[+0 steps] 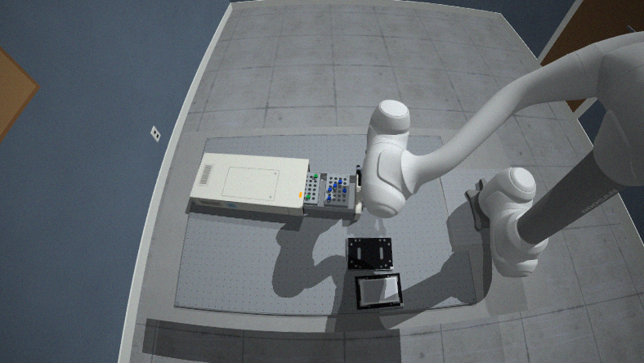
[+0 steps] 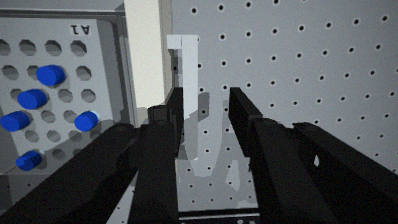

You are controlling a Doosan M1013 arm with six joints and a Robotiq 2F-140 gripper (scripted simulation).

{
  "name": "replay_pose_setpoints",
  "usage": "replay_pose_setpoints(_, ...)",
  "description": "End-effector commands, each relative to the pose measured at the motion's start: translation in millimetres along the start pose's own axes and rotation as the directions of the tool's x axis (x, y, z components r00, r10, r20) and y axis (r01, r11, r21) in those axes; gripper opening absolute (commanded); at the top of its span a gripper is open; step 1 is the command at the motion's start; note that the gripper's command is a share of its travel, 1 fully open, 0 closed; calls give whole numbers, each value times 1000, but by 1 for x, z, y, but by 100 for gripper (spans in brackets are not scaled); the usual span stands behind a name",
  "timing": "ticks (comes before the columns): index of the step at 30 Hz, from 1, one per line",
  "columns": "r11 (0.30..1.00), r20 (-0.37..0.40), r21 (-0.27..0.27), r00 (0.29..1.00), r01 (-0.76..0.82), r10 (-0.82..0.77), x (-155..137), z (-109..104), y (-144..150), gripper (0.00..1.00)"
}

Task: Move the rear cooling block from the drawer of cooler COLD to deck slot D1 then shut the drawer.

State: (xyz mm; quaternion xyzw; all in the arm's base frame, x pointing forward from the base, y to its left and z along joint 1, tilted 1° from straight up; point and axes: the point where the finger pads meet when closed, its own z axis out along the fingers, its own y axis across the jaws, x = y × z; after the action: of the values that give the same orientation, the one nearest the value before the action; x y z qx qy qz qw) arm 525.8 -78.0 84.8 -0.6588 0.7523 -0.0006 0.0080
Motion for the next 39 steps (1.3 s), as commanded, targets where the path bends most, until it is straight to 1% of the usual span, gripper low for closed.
replay_pose_setpoints(1, 1000, 0, 1, 1000, 0, 0, 0, -1, 0, 34)
replay_pose_setpoints(33, 1000, 0, 1, 1000, 0, 0, 0, -1, 40, 34)
replay_pose_setpoints(39, 1000, 0, 1, 1000, 0, 0, 0, -1, 43, 34)
